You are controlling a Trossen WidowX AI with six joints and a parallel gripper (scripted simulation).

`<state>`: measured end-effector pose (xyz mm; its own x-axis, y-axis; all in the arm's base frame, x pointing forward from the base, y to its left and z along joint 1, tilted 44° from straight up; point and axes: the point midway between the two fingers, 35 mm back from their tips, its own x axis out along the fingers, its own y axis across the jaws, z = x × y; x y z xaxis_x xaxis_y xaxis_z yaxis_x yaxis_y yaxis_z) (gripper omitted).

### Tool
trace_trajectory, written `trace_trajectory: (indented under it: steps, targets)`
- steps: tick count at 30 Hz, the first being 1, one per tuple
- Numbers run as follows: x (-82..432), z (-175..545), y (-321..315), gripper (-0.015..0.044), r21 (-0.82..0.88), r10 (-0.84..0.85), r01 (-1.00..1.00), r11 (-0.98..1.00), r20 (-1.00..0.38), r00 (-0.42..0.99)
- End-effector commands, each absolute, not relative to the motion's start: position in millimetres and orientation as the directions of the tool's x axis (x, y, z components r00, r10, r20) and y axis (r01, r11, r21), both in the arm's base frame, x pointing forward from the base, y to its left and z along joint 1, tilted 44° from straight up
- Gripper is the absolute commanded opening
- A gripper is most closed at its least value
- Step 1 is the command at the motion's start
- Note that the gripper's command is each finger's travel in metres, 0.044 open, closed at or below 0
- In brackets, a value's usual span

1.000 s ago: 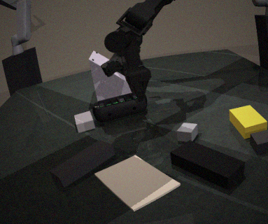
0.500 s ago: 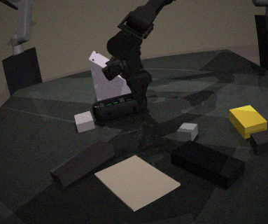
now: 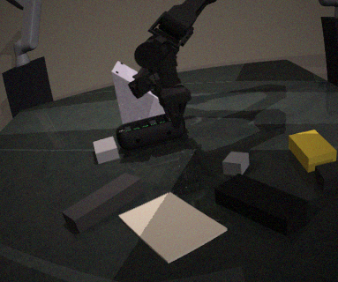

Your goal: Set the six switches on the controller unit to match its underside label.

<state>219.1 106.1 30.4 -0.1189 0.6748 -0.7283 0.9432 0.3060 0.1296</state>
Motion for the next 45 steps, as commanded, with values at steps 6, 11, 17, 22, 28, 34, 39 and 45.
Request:
trace_trajectory:
  steps: [6,11,17,22,28,34,39,45]
  targets:
    - [226,31,109,0.0000,0.130,0.678,0.944,0.303,-0.725,-0.117]
    - [231,32,110,0.0000,0.130,0.678,0.944,0.303,-0.725,-0.117]
    - [232,33,110,0.0000,0.130,0.678,0.944,0.303,-0.725,-0.117]
    - [233,33,110,0.0000,0.130,0.678,0.944,0.303,-0.725,-0.117]
    - [234,33,110,0.0000,0.131,0.678,0.944,0.303,-0.725,-0.117]
    - [239,34,112,0.0000,0.131,0.678,0.944,0.303,-0.725,-0.117]
    - [241,34,112,0.0000,0.131,0.678,0.944,0.303,-0.725,-0.117]
    - [243,34,113,0.0000,0.131,0.679,0.944,0.303,-0.725,-0.117]
